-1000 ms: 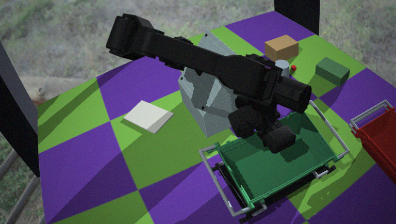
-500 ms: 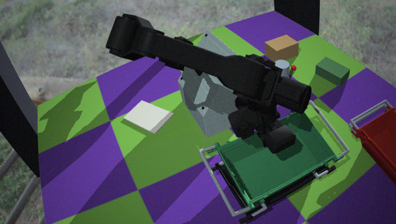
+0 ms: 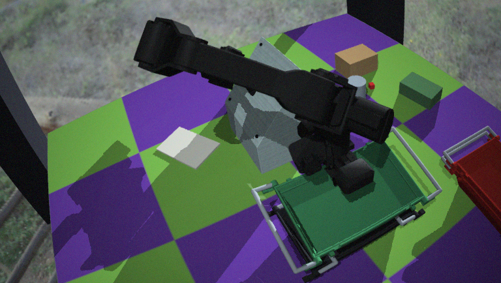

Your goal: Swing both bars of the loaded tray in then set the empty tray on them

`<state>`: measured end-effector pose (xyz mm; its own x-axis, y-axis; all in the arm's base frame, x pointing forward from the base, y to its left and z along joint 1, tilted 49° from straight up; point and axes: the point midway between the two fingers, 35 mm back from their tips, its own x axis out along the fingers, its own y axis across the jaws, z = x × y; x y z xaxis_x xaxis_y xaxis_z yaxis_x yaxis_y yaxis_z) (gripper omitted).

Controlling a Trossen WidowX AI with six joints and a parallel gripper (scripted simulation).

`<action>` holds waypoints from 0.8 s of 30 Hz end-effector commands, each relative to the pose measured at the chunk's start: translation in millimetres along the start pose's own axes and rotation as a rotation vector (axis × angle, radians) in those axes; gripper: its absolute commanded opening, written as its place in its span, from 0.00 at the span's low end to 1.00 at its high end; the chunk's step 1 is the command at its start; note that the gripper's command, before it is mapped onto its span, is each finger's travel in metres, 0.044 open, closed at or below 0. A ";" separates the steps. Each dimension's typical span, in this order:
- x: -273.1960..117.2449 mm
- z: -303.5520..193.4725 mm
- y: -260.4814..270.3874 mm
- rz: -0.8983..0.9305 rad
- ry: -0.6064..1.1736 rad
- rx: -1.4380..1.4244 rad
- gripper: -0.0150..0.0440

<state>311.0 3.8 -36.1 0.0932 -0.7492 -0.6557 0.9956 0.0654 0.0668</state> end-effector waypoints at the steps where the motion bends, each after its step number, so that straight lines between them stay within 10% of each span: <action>1: 6.1 2.5 -6.8 -0.029 -0.003 -0.013 0.25; 24: 2.5 0.4 -1.6 -0.005 -0.001 -0.002 0.25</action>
<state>311.2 3.8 -36.1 0.0940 -0.7492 -0.6556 0.9955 0.0656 0.0677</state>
